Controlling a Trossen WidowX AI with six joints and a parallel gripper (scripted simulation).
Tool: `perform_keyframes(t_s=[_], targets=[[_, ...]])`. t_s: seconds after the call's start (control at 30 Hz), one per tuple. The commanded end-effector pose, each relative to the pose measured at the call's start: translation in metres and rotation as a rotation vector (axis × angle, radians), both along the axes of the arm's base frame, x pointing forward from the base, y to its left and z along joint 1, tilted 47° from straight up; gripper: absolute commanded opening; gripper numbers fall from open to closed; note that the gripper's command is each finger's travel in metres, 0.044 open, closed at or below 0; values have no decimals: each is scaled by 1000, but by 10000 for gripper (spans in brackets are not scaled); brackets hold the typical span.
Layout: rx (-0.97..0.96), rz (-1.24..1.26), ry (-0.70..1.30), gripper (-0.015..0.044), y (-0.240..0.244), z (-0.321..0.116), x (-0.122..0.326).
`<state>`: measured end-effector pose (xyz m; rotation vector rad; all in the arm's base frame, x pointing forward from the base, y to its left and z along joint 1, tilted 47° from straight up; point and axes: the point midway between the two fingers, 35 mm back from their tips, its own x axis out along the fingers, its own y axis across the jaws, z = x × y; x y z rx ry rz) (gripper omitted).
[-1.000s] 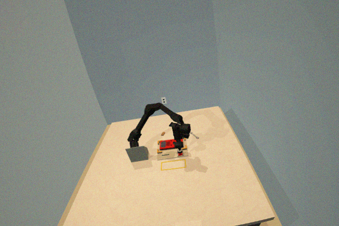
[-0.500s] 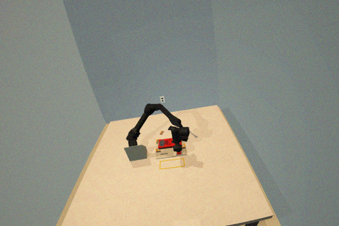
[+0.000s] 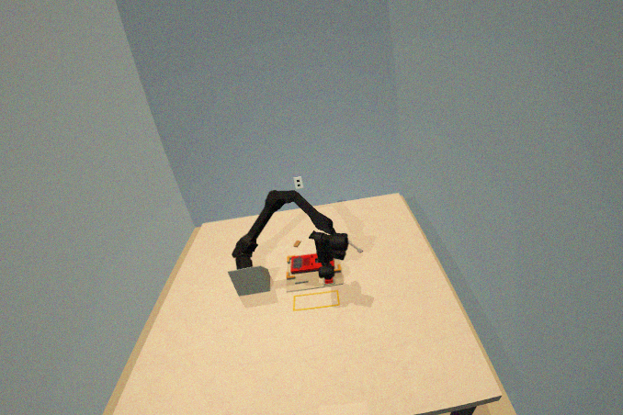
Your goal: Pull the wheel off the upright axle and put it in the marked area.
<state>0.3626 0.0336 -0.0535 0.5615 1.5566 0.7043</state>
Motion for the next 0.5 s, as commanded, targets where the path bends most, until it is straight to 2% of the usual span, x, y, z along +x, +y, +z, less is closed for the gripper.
perform_keyframes(t_s=[0.0, 0.47], targets=[[-1, 2, -2, 0, -1, 1, 0], [0, 1, -2, 0, -4, 4, 1]])
